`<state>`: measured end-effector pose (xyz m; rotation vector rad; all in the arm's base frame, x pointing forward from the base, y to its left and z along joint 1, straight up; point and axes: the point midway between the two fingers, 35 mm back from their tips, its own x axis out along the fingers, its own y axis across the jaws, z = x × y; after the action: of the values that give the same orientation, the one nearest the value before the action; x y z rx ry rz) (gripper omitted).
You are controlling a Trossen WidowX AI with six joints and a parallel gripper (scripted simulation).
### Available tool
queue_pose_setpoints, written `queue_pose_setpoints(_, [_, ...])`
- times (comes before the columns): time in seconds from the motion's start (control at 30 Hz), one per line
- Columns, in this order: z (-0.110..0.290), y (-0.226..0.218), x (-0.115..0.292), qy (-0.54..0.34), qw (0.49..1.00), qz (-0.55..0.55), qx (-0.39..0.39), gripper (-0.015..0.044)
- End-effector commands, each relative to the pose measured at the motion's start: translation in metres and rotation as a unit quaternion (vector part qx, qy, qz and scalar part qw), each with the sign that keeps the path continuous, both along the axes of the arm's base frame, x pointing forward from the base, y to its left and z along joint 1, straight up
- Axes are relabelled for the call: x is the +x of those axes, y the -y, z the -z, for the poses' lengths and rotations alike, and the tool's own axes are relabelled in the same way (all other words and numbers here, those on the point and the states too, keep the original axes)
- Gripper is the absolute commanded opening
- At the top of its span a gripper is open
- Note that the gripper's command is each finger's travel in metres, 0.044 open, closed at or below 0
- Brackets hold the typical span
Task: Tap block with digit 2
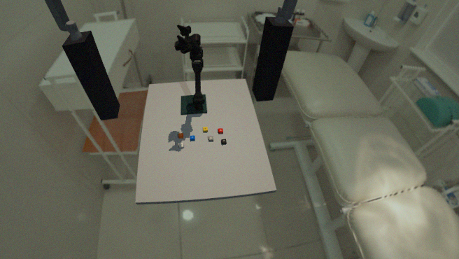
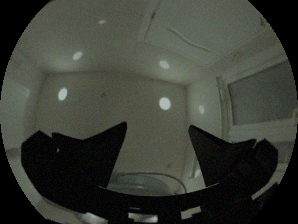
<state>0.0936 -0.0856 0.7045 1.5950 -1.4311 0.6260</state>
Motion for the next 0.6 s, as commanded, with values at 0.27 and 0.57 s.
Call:
queue_pose_setpoints(0.27, [0.128,0.045,0.202,-0.545,0.795,0.219,-0.15,0.04])
queue_pose_setpoints(0.57, [0.31,0.089,0.266,-0.825,0.415,0.19,-0.334,0.04])
